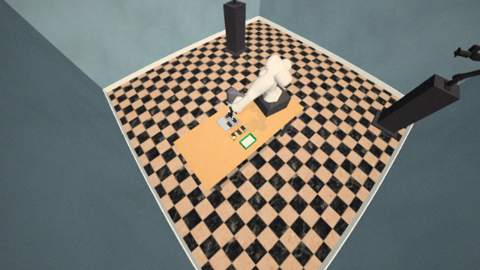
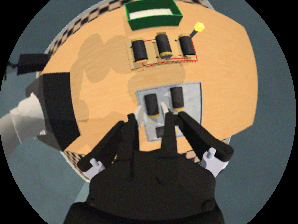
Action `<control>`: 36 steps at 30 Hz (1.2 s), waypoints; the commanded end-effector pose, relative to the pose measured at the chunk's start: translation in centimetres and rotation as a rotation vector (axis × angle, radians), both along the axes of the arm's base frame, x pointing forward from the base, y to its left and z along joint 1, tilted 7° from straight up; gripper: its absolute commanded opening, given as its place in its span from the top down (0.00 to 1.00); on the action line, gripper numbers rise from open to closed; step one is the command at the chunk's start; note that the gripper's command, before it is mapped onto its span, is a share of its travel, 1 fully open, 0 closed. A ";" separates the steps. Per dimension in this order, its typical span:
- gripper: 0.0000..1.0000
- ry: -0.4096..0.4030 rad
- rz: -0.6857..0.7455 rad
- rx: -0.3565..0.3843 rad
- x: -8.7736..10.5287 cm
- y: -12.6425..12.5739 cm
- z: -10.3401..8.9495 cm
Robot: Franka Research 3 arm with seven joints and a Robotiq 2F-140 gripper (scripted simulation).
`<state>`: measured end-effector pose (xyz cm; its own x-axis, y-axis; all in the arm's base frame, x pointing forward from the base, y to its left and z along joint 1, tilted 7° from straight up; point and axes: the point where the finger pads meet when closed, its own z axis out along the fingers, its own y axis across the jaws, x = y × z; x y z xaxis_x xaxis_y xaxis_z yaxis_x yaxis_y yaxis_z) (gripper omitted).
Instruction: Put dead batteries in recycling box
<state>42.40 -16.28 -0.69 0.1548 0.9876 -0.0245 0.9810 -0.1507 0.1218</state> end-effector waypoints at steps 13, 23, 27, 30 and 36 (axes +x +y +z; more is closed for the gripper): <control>0.71 -0.001 0.003 -0.002 0.0 0.0 0.0; 0.71 -0.001 0.003 -0.002 0.1 -0.1 -1.2; 0.71 -0.001 0.003 -0.002 0.2 -0.1 -2.1; 0.71 -0.001 0.003 -0.002 0.4 -0.2 -3.2; 0.71 -0.001 0.003 -0.002 0.4 -0.2 -3.5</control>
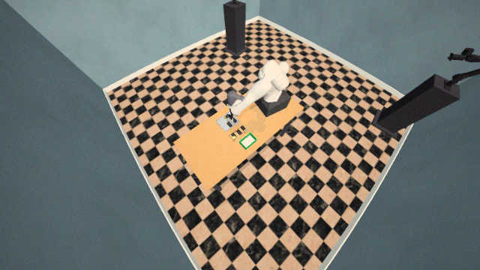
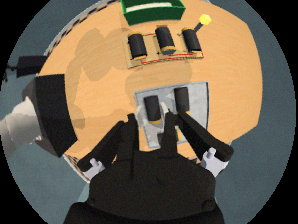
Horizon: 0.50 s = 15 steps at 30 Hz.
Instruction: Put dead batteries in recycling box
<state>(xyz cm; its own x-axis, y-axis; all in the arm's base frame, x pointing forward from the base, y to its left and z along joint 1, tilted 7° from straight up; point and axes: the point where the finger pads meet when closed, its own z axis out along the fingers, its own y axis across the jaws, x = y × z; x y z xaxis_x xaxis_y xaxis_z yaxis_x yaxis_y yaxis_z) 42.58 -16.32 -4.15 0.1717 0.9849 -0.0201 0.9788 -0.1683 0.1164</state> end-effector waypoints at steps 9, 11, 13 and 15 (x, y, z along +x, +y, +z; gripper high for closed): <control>0.71 -0.006 0.021 -0.007 0.3 -0.2 -1.0; 0.71 -0.006 0.021 -0.007 0.3 -0.2 -1.0; 0.71 -0.006 0.021 -0.007 0.3 -0.2 -1.0; 0.71 -0.006 0.021 -0.007 0.3 -0.2 -1.0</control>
